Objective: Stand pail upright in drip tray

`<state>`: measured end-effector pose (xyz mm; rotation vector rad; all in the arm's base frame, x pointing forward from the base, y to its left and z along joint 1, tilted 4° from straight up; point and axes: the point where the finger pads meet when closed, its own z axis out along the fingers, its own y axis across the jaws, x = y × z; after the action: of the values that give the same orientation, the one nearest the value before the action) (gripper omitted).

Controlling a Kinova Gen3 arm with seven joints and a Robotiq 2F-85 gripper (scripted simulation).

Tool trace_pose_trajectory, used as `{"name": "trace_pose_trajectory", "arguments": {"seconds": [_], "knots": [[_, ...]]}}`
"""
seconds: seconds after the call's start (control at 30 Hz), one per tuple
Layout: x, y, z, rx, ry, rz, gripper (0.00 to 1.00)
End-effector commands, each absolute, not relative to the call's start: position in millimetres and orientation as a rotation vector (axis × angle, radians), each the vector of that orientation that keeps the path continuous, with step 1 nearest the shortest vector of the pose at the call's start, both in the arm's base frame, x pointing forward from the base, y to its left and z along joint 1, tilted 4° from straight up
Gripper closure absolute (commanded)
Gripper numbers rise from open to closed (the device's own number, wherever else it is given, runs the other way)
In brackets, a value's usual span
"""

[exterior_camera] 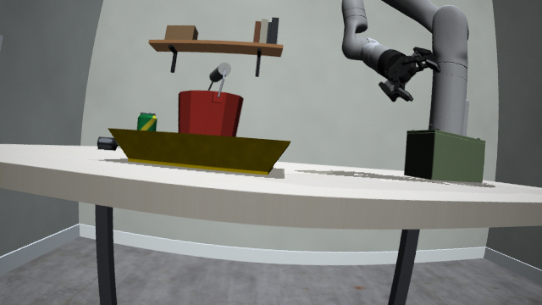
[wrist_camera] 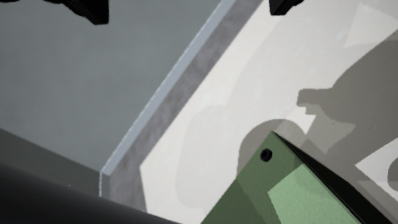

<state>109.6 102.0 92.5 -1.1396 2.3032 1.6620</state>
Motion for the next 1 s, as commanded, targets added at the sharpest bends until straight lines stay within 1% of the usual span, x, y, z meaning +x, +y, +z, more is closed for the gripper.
{"name": "trace_pose_trajectory", "arguments": {"seconds": [0.0, 0.7, 0.97], "knots": [[110, 102, 93, -1.14, 2.303, 1.662, 0.0], [112, 101, 94, -1.152, 2.303, 1.661, 0.0], [138, 88, 96, -1.261, 2.303, 1.591, 0.0]]}}
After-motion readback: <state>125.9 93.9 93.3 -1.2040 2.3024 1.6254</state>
